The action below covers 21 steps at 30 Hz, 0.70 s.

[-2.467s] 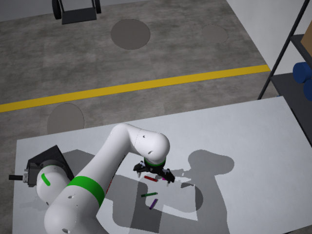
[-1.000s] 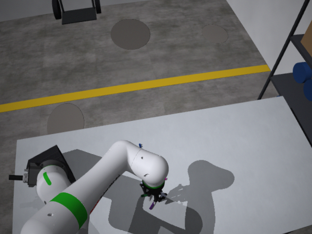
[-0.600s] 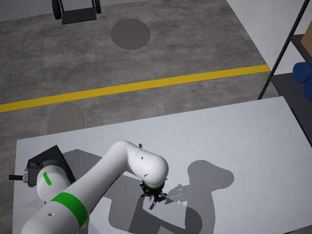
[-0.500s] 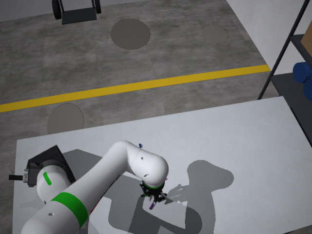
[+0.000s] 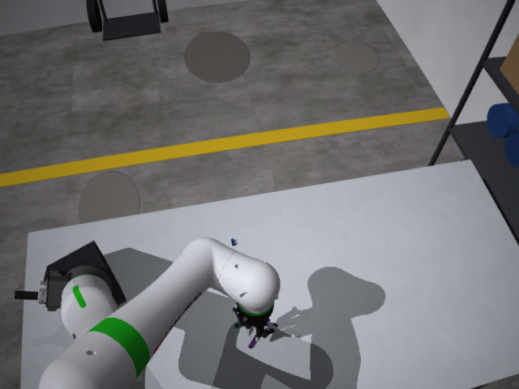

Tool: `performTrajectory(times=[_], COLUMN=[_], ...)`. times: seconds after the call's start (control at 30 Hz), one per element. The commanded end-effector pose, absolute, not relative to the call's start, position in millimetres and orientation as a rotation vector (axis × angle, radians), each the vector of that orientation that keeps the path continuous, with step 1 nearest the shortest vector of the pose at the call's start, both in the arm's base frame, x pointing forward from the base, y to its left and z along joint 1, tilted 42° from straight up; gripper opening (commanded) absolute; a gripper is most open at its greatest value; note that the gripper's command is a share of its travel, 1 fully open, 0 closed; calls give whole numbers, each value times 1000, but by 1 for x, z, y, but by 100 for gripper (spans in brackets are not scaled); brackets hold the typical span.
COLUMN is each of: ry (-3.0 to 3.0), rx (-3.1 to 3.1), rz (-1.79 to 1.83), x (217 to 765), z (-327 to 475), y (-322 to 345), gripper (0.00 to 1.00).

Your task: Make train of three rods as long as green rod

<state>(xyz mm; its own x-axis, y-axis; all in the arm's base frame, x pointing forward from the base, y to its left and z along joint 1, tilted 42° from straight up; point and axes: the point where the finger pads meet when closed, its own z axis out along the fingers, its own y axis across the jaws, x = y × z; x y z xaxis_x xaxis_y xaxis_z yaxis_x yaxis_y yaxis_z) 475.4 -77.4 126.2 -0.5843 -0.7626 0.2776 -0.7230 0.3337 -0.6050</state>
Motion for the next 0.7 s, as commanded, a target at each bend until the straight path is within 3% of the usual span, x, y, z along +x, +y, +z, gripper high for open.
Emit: performTrajectory(times=[0.0,0.67], ry=[2519,2519], rx=[-1405,-1405], rz=[-1096,-1096], x=[477,486], z=[123,105], y=[-80,-93], gripper=[15,15])
